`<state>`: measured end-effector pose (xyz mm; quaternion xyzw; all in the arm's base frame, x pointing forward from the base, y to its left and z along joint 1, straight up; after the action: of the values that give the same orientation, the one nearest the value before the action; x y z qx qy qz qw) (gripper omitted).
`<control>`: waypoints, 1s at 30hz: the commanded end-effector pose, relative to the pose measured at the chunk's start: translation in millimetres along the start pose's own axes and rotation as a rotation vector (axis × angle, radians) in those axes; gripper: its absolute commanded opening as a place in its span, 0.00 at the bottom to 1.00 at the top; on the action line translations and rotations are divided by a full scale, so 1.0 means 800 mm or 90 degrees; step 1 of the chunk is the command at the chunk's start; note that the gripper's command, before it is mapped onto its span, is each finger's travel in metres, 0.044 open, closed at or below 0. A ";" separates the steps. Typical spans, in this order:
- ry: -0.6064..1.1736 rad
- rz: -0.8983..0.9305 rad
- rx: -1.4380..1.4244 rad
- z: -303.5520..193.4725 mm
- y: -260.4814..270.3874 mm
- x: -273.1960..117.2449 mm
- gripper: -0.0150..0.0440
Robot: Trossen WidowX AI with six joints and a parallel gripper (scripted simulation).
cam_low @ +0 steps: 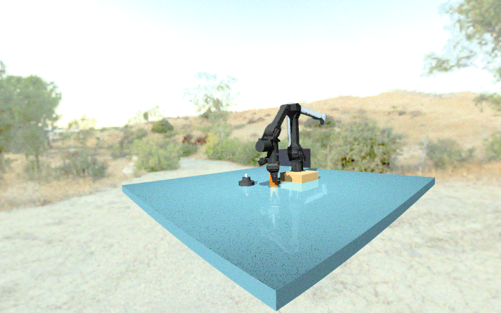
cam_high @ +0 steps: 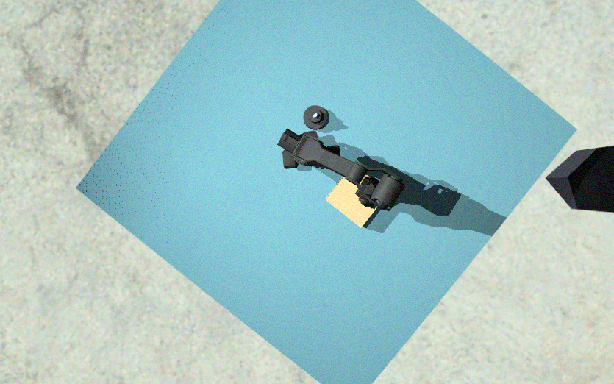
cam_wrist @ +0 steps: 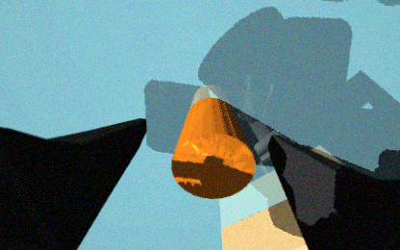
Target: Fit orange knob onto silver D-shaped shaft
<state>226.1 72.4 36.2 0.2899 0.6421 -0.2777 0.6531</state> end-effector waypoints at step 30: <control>-0.016 0.008 -0.015 0.011 0.005 -0.007 0.25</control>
<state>227.7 68.6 27.3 0.2839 0.6410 -0.2766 0.6572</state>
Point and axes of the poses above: the point midway between the two fingers, 35 mm back from their tips, its own x axis out along the fingers, its own y axis across the jaws, z = x × y, the point moved 2 cm from there along -x, back along the fingers, and after that the axes turned 11 degrees about x, right-handed, at the moved point
